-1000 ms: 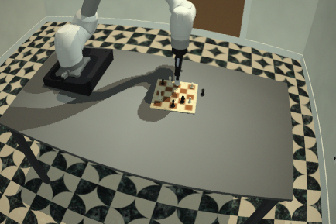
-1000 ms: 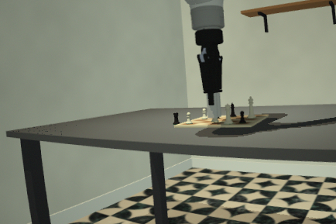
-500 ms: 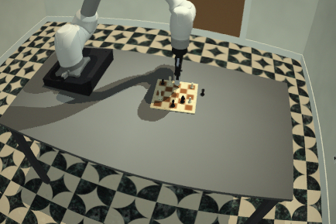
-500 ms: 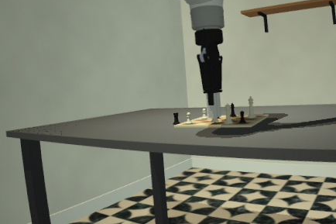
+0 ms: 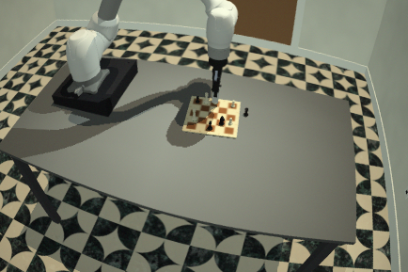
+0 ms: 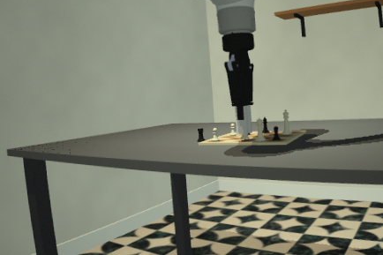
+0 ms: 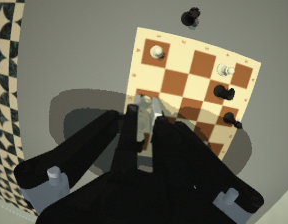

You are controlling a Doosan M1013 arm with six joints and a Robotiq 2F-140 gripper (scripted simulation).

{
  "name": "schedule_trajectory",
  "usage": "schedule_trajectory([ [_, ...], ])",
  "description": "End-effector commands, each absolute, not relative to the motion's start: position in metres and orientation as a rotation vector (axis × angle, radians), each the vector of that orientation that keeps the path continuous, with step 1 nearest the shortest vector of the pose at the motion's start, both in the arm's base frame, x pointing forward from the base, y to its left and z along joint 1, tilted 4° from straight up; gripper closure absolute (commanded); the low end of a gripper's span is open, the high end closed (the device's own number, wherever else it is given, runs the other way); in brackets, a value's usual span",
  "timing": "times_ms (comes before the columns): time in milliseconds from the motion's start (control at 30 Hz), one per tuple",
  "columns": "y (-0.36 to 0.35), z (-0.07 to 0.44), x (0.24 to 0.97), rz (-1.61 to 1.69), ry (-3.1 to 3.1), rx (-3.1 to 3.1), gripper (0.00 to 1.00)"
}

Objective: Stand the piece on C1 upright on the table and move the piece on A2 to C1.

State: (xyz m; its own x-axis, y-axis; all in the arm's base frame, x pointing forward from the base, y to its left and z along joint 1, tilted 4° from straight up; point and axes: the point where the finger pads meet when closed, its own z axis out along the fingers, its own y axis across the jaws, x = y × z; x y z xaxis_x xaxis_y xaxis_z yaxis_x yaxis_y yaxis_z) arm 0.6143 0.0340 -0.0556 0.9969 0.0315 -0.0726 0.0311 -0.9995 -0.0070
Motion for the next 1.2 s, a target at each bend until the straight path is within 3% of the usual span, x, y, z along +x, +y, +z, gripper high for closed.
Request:
schedule_trajectory([
  [0,0.034,-0.0556,0.6143,0.114,-0.049,-3.133,1.0],
  [1167,0.034,-0.0596,0.614,0.114,-0.049,-3.133,1.0],
])
